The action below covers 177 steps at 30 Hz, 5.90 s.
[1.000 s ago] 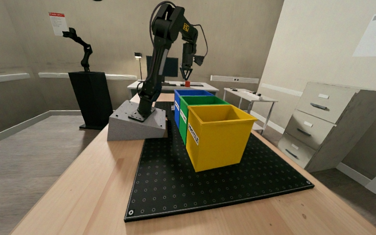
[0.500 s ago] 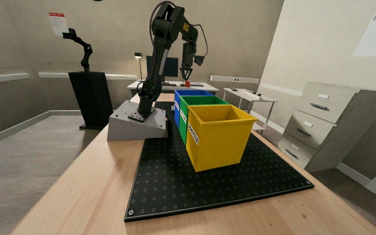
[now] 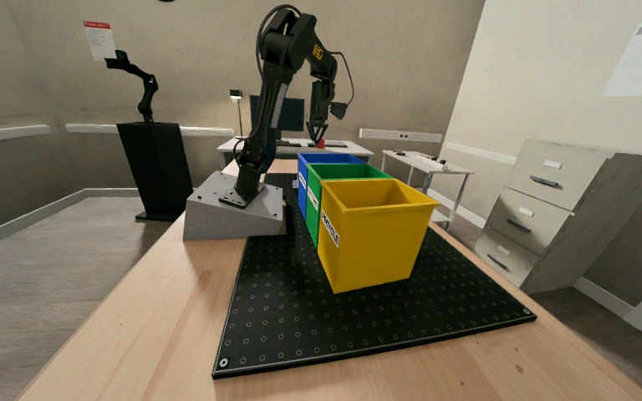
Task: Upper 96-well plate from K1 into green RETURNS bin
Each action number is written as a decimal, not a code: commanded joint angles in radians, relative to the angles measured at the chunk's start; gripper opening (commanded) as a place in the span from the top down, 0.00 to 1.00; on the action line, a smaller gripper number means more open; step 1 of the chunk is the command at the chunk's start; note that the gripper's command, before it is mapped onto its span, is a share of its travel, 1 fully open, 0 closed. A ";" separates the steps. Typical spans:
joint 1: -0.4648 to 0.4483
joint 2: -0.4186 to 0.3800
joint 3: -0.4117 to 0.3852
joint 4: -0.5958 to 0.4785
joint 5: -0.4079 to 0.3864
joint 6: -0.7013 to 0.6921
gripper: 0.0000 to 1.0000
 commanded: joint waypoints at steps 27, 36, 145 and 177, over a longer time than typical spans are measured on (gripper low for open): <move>-0.042 -0.042 -0.166 0.201 -0.002 -0.050 0.00; -0.050 -0.038 -0.206 0.248 -0.002 -0.060 0.00; -0.139 0.141 -0.500 0.707 -0.013 -0.148 0.00; -0.141 0.141 -0.500 0.707 -0.013 -0.152 1.00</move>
